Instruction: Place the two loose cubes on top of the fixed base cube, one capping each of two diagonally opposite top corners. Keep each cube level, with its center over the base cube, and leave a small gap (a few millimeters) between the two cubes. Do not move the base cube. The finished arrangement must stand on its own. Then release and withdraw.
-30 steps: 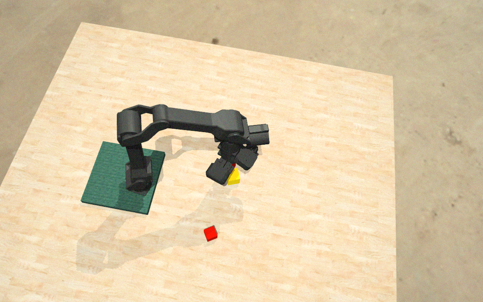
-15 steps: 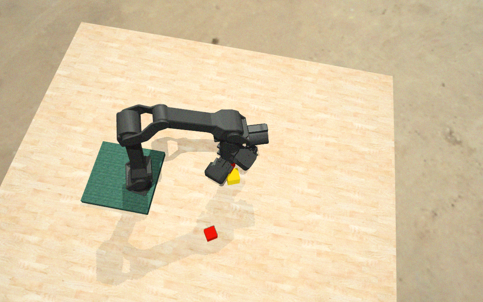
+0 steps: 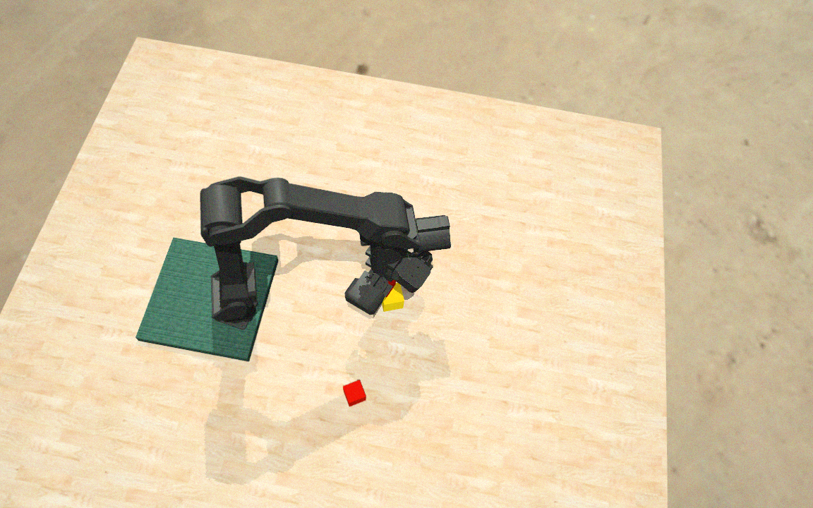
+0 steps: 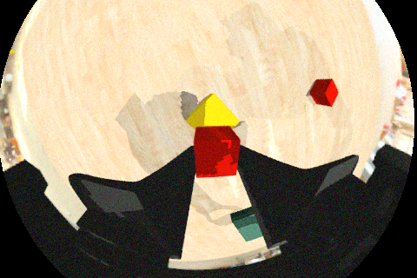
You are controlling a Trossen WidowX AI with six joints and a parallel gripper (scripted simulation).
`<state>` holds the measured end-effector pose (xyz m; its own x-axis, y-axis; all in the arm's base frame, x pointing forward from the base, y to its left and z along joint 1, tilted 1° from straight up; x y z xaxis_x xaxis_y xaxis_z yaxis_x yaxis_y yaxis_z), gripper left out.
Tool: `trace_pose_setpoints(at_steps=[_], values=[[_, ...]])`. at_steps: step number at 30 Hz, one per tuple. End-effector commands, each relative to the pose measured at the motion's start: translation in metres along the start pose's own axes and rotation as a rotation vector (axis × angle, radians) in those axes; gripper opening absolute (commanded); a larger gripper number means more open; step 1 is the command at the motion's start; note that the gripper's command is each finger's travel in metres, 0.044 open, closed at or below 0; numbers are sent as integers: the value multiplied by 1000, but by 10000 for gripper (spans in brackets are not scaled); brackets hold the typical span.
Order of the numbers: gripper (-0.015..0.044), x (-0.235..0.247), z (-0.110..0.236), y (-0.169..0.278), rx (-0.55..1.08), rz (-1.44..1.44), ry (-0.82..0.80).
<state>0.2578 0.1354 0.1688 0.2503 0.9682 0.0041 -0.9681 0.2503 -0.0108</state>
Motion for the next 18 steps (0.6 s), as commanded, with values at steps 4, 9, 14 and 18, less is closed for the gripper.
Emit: trace_pose_setpoints(at_steps=[4, 9, 14, 18], values=[[105, -1, -3, 1, 5, -5, 1], [105, -1, -4, 1, 5, 1, 1], [105, -1, -5, 1, 5, 3, 1], [105, -1, -5, 1, 5, 3, 1]])
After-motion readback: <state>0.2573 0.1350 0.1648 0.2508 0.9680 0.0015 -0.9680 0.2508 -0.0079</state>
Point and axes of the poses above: the point midway between the two fingers, 35 mm back from their tips, its own z axis back along the fingers, its own x axis across the jaws, y = z × x, the point moved 9 cm from there along z, back along the fingers, and after that the axes turned 2 degrees about -z, right-handed, at the moved point
